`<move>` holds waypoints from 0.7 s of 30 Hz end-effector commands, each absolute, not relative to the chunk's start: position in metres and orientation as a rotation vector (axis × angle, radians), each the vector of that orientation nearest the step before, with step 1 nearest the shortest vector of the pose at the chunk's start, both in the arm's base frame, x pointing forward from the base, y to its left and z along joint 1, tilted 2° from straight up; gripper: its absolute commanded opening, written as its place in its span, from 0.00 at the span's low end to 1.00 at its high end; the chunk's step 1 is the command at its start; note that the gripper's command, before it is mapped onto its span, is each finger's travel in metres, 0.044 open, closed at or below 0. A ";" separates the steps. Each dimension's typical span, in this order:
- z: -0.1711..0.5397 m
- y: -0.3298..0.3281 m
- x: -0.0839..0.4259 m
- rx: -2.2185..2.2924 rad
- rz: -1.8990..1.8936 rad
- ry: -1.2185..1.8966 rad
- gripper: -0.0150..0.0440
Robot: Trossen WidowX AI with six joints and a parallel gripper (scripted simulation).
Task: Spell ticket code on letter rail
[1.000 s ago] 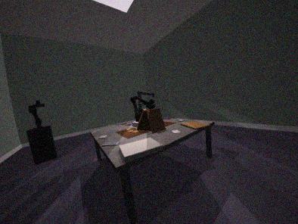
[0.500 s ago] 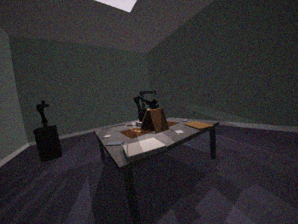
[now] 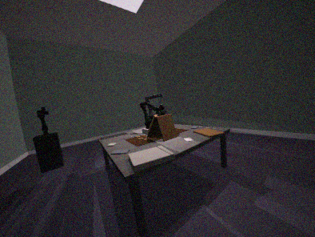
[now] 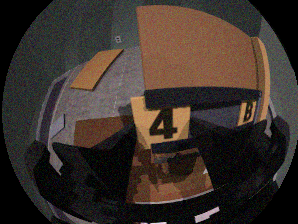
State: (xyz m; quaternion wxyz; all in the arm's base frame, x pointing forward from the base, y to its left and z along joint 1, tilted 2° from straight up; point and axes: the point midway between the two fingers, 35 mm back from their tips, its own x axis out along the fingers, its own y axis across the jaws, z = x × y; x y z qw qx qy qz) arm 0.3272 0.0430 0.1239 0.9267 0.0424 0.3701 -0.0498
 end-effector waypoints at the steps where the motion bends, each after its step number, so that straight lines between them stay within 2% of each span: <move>1: 0.124 0.041 0.327 0.084 -0.097 0.757 0.25; 21: 0.124 0.033 0.326 0.083 -0.097 0.757 0.25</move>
